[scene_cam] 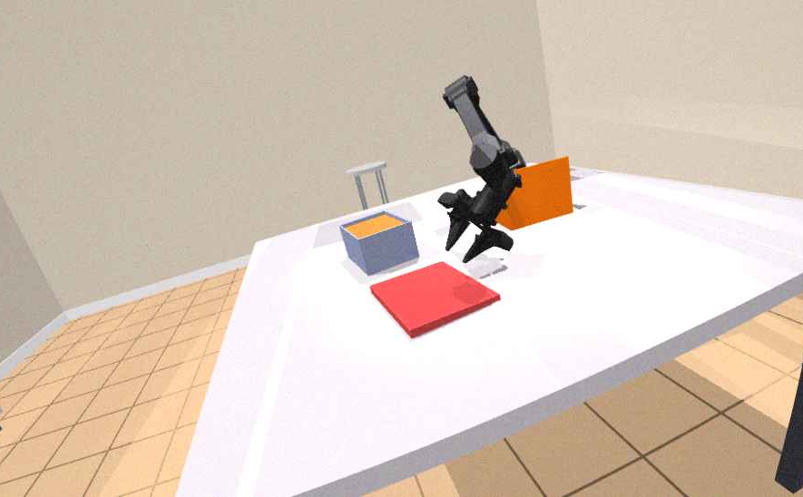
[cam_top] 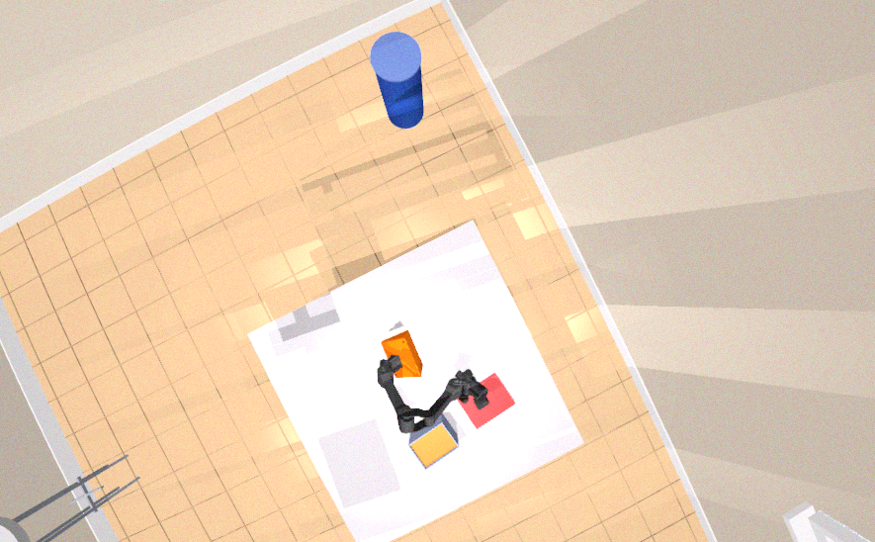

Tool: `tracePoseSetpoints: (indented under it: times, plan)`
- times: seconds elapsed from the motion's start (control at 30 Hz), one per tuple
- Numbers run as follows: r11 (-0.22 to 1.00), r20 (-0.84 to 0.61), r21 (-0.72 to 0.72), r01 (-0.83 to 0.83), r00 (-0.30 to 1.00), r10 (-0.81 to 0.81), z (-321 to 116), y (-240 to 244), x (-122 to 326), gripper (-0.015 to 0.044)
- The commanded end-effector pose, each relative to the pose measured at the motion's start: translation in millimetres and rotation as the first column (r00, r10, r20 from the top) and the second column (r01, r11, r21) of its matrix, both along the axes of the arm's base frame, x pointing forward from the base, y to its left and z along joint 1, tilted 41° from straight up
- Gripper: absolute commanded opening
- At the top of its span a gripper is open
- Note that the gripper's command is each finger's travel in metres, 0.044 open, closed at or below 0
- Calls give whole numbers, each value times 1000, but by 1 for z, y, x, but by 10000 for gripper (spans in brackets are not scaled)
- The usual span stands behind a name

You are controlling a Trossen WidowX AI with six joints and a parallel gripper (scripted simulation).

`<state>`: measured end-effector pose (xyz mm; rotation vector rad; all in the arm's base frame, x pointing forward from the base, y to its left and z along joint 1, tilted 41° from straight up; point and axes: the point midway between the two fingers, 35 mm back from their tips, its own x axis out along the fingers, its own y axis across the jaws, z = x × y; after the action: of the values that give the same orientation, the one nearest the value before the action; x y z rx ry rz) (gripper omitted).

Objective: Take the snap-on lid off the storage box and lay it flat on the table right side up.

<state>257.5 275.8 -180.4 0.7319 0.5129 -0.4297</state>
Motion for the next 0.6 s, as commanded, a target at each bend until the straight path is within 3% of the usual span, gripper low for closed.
tracePoseSetpoints:
  times: [0.0, 0.17, 0.57]
  plan:
    - [1000, -1, 7, 2, 1000, -2, 1, 0, -1, 301]
    - [1000, -2, 7, 2, 1000, -2, 1, -3, -11, 433]
    - [1000, -4, 7, 2, 1000, -2, 3, -10, -34, 440]
